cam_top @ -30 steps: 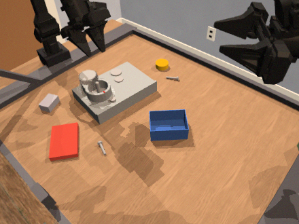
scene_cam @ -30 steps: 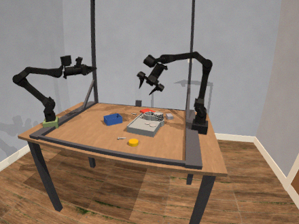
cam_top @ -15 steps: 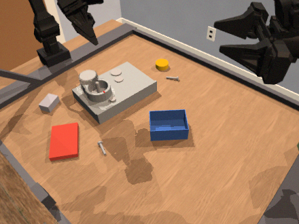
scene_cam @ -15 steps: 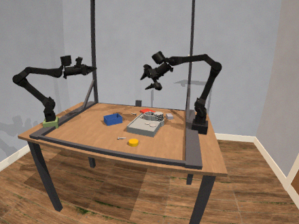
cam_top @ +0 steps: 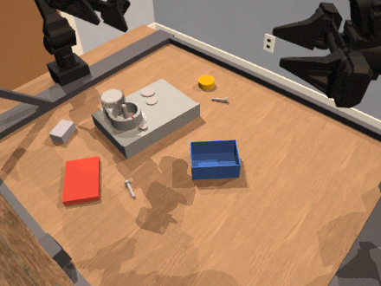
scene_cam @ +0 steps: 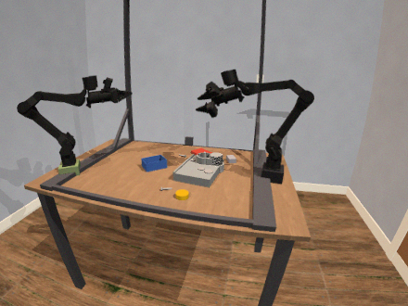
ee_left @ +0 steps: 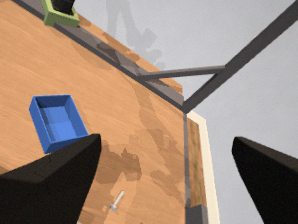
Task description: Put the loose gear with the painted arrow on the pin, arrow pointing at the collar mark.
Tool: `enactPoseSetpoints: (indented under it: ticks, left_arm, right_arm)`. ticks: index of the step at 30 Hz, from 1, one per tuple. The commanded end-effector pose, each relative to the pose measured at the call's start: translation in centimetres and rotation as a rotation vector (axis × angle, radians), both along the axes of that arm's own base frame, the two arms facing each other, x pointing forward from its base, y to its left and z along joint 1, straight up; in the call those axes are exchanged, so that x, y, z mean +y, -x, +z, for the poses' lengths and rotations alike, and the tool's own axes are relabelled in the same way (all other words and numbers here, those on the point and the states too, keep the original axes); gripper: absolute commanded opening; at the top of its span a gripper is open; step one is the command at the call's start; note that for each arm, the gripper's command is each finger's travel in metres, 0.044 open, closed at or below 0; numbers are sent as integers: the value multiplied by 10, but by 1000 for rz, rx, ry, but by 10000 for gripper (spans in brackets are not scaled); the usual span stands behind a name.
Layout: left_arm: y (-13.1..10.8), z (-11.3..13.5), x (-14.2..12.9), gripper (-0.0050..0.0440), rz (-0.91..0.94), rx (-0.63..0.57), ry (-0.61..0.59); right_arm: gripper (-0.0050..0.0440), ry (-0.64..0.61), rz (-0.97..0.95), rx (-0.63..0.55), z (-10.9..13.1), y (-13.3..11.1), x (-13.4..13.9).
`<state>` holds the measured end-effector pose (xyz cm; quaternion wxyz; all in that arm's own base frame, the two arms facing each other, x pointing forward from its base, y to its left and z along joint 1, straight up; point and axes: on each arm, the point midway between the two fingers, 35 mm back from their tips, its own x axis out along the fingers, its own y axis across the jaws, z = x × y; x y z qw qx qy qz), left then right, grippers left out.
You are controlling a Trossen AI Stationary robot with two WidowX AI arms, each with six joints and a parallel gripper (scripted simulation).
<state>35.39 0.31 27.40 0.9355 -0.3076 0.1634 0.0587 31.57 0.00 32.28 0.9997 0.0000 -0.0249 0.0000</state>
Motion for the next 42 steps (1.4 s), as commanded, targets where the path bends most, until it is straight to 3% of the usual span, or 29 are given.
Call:
enactPoseSetpoints:
  ticks: [1,17,42]
  left_arm:
    - [8,14,-1,369,-42,-90,-120]
    - [43,57,-3,369,-99,-416,-667]
    - [39,54,-4,369,-103,-394,-628]
  right_arm:
    - [400,0,0,-20,8,2,0]
    - [400,0,0,-20,8,1,0]
    - [400,0,0,-20,8,1,0]
